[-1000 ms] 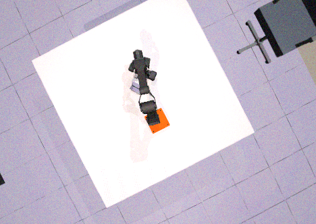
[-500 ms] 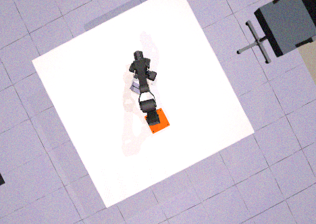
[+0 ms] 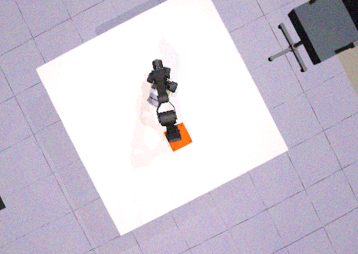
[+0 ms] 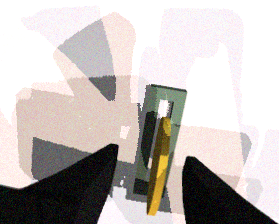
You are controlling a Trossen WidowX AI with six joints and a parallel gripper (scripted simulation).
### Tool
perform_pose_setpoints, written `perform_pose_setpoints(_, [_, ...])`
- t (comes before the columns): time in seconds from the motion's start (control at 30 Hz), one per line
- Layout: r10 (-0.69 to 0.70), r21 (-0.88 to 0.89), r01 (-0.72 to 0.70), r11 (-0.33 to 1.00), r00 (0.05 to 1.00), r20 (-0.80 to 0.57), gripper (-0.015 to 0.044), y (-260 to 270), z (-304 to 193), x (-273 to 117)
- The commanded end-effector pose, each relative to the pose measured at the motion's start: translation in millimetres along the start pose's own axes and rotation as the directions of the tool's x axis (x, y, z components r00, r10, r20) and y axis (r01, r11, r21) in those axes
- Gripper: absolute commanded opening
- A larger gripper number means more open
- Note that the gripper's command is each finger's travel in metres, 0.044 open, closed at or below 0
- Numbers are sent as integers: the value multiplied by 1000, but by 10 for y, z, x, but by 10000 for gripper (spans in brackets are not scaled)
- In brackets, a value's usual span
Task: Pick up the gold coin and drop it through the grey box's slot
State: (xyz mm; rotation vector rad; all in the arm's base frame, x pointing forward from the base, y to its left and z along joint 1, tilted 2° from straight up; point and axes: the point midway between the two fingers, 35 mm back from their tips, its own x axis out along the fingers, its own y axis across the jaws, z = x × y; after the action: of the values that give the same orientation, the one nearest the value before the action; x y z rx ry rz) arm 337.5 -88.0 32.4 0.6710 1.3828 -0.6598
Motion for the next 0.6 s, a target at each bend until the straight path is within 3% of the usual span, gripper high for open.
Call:
perform_pose_setpoints(0.0, [-14,-4,14,1000,1000,-11,161,-30,-29,113])
perform_pose_setpoints(0.2, [-14,-4,14,1000,1000,-11,161,-33,-32,151])
perform_pose_setpoints(0.37, [-14,-4,14,1000,1000,-11,29,-33,-32,151])
perform_pose_setpoints(0.57, [-14,-4,14,1000,1000,-11,0,-33,-32,151])
